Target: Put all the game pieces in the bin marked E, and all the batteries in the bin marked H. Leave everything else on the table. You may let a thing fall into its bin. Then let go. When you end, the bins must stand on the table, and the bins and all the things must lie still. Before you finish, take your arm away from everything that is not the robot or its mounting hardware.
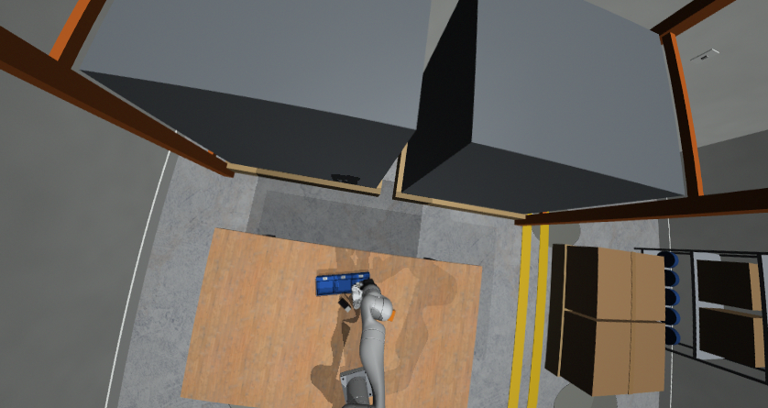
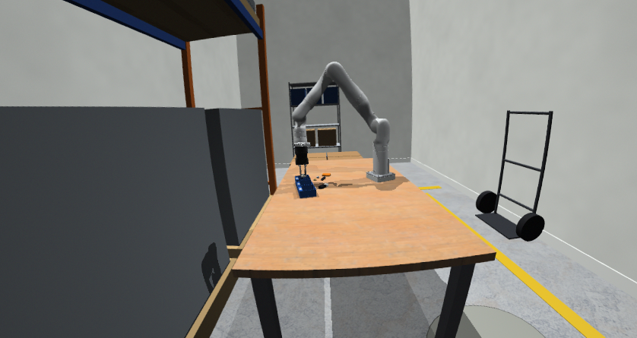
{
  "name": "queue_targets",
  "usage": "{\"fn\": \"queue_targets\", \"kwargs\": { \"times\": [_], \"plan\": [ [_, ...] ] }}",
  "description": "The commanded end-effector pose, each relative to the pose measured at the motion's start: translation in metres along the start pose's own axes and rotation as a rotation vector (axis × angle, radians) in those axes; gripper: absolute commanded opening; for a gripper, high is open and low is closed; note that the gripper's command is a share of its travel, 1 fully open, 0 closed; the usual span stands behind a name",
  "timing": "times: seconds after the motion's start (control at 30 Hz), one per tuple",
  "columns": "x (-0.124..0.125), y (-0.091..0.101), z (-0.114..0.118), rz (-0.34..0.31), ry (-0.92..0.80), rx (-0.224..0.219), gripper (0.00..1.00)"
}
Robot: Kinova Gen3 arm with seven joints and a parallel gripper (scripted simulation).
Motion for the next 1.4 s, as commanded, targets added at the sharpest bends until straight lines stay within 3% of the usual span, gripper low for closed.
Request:
{"fn": "queue_targets", "kwargs": {
  "times": [0.0, 0.57, 1.0, 1.03, 1.37],
  "plan": [
    [-0.001, -0.007, -0.001, -0.002, -0.002, 0.007, 0.49],
    [-0.001, -0.037, -0.002, -0.002, -0.002, 0.007, 0.49],
    [-0.001, -0.037, -0.002, -0.002, -0.002, 0.007, 0.49],
    [-0.001, -0.037, -0.002, -0.002, -0.002, 0.007, 0.65],
    [-0.001, -0.037, -0.002, -0.002, -0.002, 0.006, 0.65]
  ]
}}
Point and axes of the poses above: the point where the finger pads meet when closed, its own y axis back along the fingers, its own z axis across the jaws, x = y × z, the point moved 7 cm from there along y, back along the fingers, and after that the axes turned 11 degrees about -y, right-handed, at the moved point
